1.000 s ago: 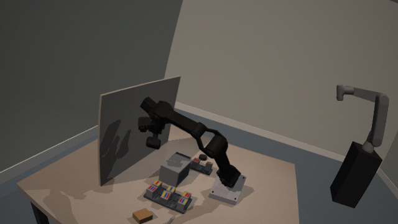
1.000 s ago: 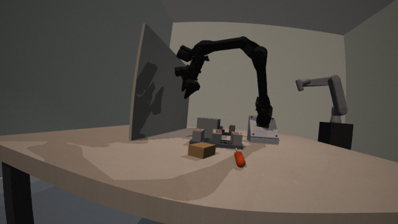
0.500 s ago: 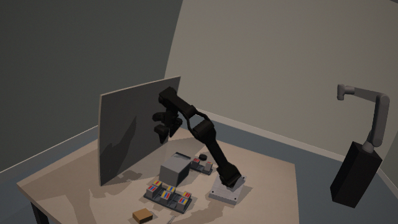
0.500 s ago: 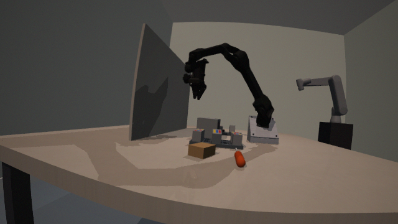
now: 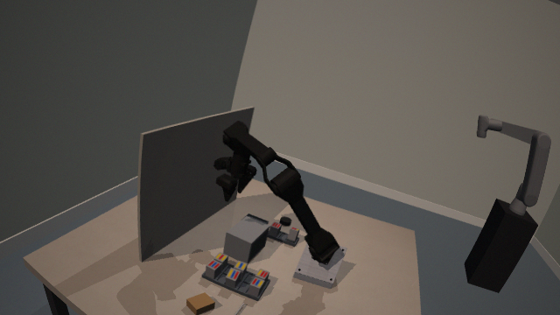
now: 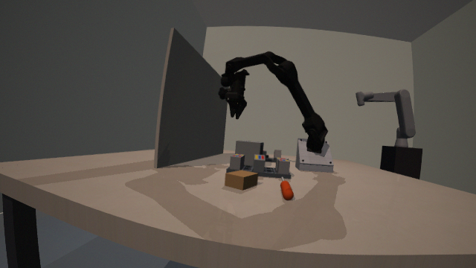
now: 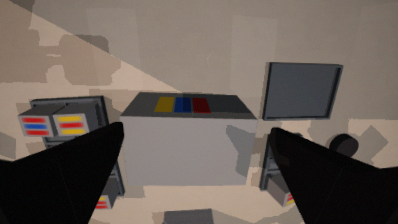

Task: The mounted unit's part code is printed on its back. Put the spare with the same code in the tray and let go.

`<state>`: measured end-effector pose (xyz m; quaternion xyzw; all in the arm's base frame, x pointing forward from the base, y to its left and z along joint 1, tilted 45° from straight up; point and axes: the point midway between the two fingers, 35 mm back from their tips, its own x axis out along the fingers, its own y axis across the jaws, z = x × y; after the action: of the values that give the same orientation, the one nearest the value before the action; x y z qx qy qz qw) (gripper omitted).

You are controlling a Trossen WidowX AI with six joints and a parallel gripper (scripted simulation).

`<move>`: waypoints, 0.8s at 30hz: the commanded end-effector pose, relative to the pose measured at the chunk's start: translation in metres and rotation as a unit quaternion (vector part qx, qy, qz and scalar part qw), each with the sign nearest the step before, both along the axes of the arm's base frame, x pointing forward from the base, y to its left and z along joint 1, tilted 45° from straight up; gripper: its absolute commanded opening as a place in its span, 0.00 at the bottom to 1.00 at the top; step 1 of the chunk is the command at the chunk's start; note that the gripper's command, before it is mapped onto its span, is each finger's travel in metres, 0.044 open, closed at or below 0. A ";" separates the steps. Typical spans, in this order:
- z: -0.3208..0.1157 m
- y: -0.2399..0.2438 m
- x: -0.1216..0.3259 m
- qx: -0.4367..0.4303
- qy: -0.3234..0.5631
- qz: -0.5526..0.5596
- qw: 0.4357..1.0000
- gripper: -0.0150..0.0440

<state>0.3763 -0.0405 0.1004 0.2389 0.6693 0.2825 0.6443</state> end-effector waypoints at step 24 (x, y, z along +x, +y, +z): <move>0.117 0.187 -0.155 0.064 -0.515 0.552 0.653 1.00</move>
<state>0.2413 0.1373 0.2144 -0.2757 0.2780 0.6826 0.6170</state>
